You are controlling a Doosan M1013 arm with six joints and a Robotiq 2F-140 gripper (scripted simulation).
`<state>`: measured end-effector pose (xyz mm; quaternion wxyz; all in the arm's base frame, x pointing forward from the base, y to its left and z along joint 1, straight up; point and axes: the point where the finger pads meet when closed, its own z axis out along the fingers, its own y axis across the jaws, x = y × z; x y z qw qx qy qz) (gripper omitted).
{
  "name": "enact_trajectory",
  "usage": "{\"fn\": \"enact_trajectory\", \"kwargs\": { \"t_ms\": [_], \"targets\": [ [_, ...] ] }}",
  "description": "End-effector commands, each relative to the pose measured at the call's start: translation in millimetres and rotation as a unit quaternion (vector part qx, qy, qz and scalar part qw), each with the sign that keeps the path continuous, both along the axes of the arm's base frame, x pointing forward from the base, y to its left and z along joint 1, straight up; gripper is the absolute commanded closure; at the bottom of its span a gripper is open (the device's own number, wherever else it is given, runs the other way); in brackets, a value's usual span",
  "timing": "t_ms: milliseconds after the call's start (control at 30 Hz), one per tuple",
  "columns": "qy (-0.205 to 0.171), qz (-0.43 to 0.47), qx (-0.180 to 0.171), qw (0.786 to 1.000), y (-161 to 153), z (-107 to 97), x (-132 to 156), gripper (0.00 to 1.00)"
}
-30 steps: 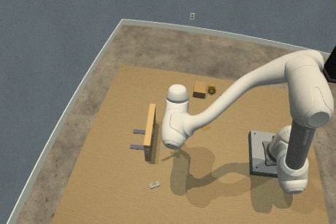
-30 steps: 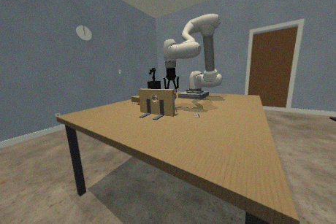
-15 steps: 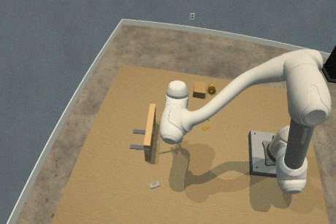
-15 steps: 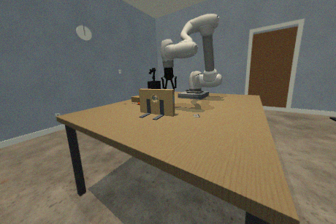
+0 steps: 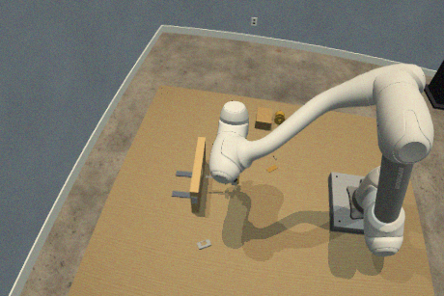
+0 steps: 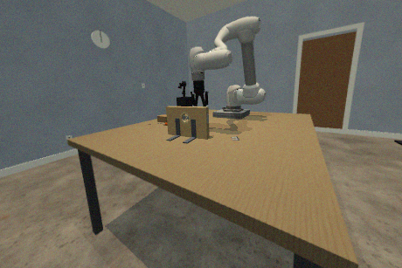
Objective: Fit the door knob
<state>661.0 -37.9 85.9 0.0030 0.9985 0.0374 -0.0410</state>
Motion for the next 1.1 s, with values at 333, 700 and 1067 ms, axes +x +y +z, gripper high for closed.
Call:
{"fn": "enact_trajectory", "kwargs": {
  "t_ms": [333,700,1067],
  "targets": [
    [0.000,-0.016,-0.004,1.000,-16.8,2.6,3.5,0.58],
    [0.000,-0.016,-0.004,1.000,-16.8,2.6,3.5,0.58],
    [0.000,-0.016,-0.004,1.000,-16.8,2.6,3.5,0.58]
  ]
}}
